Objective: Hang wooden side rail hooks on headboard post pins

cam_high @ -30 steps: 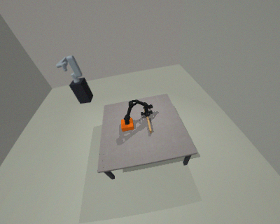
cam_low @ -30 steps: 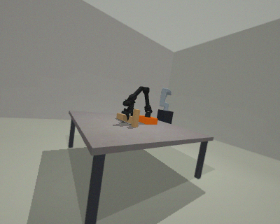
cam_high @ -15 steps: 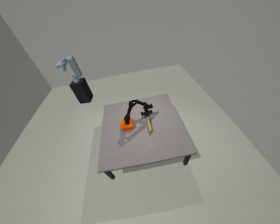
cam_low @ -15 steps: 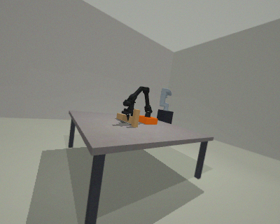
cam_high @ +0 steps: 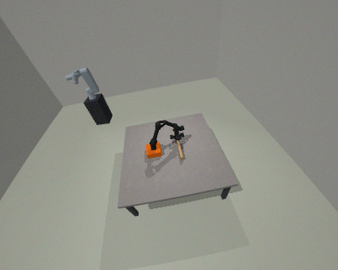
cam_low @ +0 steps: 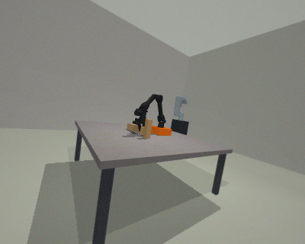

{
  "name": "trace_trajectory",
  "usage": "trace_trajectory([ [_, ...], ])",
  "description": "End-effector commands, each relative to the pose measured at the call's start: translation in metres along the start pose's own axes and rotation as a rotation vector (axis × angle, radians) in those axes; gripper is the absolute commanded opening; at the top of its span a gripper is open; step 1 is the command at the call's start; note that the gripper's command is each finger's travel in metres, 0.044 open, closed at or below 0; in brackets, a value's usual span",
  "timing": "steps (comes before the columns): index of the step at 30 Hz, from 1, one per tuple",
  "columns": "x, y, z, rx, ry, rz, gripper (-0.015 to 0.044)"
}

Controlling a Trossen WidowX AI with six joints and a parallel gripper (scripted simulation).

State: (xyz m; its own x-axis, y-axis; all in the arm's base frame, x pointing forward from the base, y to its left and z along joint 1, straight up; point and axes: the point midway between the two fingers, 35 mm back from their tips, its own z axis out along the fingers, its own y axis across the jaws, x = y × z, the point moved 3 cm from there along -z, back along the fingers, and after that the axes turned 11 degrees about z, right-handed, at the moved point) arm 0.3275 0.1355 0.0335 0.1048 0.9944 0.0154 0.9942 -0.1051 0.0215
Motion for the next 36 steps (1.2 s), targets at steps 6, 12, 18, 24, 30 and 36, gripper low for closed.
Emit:
trace_trajectory([
  [6,0.0028,0.0012,-0.0026,-0.004,0.007,0.003,0.0000],
  [12,0.0036,0.0017,-0.0027,-0.004,0.007,0.003,0.0000],
  [18,0.0044,0.0022,-0.0030,-0.004,0.008,0.003,0.0000],
  [24,0.0049,0.0016,-0.0029,-0.004,0.008,0.003,0.0000],
  [30,0.0054,0.0008,-0.0022,-0.004,0.008,0.003,0.0000],
  [36,0.0060,0.0002,-0.0016,-0.003,0.008,0.003,0.0000],
])
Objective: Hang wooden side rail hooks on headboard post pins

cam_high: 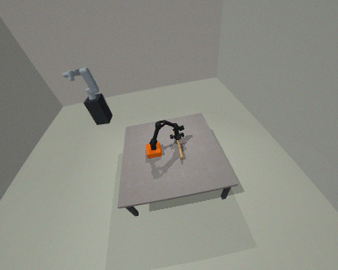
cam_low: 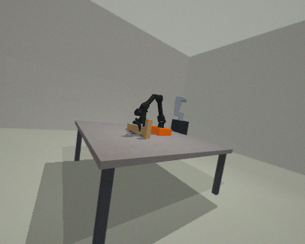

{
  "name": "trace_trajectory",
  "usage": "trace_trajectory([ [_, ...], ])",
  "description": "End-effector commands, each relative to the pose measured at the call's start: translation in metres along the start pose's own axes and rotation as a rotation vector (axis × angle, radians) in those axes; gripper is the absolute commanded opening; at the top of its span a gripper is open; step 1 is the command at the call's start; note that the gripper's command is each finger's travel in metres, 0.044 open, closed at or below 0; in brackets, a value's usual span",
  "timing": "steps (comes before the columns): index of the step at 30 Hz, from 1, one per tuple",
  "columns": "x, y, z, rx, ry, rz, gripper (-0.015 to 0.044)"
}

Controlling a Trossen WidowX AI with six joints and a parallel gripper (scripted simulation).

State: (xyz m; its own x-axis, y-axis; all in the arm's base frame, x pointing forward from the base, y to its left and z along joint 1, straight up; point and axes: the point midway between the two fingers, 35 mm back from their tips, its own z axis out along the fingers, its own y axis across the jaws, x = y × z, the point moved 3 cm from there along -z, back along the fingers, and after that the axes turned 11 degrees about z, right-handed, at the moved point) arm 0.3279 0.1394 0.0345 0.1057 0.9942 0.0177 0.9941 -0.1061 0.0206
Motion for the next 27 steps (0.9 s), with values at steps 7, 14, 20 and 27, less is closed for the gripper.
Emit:
trace_trajectory([
  [7,0.0024,-0.0003,0.0001,-0.004,0.006,0.002,0.0000],
  [14,0.0024,-0.0003,0.0013,-0.004,0.005,0.002,0.0000],
  [20,0.0024,-0.0003,0.0023,-0.004,0.005,0.002,0.0000],
  [27,0.0024,-0.0003,0.0034,-0.004,0.005,0.002,0.0000],
])
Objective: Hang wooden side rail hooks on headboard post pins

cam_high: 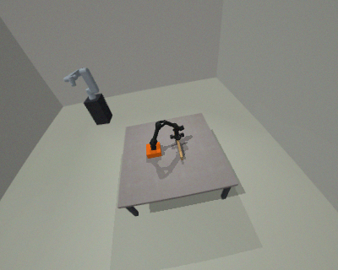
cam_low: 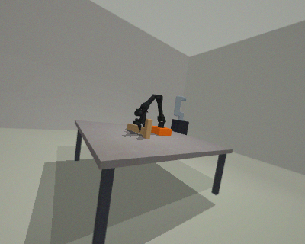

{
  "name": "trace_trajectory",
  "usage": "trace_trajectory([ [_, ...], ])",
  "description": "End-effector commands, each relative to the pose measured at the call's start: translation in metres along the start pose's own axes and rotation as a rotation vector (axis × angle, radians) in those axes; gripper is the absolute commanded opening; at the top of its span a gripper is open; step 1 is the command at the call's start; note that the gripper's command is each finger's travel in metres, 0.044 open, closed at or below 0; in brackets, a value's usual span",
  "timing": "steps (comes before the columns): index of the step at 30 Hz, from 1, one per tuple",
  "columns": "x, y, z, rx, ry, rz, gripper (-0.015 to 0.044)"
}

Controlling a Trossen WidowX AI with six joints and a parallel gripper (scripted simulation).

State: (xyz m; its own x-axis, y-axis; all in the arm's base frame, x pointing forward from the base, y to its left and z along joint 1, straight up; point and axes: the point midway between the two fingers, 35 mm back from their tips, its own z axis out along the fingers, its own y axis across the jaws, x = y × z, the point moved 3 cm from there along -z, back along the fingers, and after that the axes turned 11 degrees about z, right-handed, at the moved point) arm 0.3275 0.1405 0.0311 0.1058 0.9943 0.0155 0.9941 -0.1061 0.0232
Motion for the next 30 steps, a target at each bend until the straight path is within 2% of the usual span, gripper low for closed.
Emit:
trace_trajectory([
  [1,0.0014,0.0003,0.0002,-0.002,0.008,0.002,0.0000],
  [30,0.0015,0.0003,0.0051,-0.002,0.008,0.002,0.0000],
])
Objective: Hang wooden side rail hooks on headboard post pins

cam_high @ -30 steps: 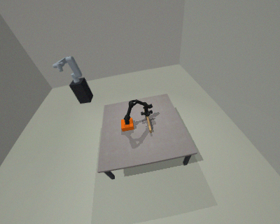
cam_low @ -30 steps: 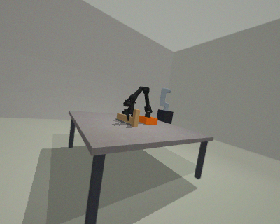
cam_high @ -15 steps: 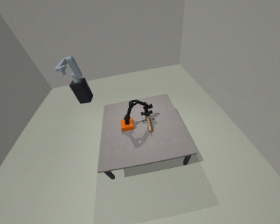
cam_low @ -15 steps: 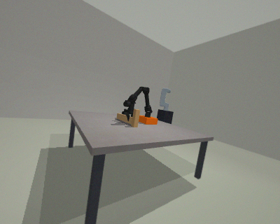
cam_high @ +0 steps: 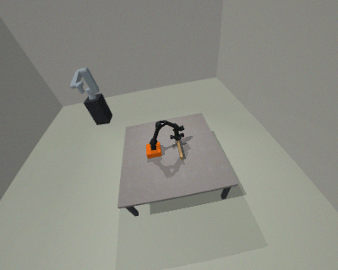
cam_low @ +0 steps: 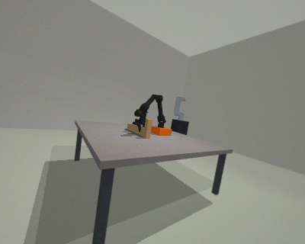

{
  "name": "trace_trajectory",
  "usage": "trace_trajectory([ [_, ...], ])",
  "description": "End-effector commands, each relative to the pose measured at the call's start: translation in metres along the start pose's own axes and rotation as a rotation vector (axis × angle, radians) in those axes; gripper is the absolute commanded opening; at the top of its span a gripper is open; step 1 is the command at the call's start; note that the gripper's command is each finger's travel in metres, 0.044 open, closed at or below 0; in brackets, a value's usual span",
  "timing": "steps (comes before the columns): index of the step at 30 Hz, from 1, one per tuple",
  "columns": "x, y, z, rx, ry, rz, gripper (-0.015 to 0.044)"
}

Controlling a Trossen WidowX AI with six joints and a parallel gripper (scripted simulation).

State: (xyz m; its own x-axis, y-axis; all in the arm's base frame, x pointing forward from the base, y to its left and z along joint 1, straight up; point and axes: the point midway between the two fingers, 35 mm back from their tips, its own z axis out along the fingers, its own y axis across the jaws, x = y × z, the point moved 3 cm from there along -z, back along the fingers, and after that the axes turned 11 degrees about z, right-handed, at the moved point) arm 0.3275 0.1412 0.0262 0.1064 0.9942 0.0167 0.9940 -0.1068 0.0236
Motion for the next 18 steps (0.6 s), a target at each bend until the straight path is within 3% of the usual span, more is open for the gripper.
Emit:
trace_trajectory([
  [1,0.0009,0.0004,0.0003,-0.001,0.006,0.001,0.0000],
  [18,0.0009,0.0004,0.0032,-0.001,0.006,0.001,0.0000],
])
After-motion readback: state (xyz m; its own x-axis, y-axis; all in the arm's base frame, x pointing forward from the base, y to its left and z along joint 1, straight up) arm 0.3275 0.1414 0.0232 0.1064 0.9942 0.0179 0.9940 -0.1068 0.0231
